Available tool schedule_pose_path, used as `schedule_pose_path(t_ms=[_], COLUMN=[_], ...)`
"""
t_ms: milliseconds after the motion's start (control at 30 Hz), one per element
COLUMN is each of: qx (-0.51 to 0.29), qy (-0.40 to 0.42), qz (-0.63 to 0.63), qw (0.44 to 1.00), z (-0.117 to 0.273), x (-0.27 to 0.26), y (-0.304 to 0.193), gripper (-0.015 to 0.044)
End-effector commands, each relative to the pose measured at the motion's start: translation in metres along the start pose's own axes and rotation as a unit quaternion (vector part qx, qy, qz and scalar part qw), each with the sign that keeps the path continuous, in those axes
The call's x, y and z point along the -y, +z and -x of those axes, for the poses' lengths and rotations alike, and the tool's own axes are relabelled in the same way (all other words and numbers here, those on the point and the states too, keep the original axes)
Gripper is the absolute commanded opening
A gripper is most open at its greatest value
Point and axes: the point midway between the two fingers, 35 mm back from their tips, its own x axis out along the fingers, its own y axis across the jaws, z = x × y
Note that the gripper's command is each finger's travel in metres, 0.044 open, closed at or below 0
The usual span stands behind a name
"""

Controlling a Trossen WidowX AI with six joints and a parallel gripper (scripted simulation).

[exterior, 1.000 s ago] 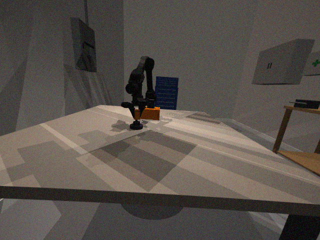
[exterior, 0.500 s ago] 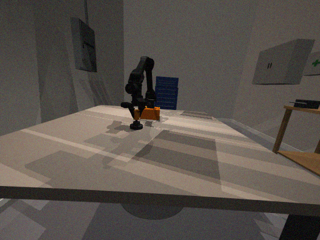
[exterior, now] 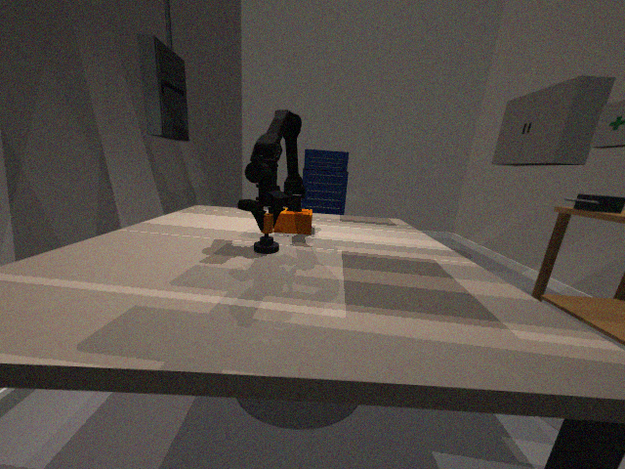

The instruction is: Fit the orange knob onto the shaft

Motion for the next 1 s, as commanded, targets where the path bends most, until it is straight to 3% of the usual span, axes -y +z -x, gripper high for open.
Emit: schedule_pose_path(t_ms=[0, 967], qx=[0.000, 0.000], qy=[-0.002, -0.002], qz=[0.024, 0.024], qw=[1.000, 1.000], z=[-0.0002, -0.0019], x=[-0.0010, 0.0023], y=[-0.0008, 0.0009], gripper=[0.0000, 0.0000])
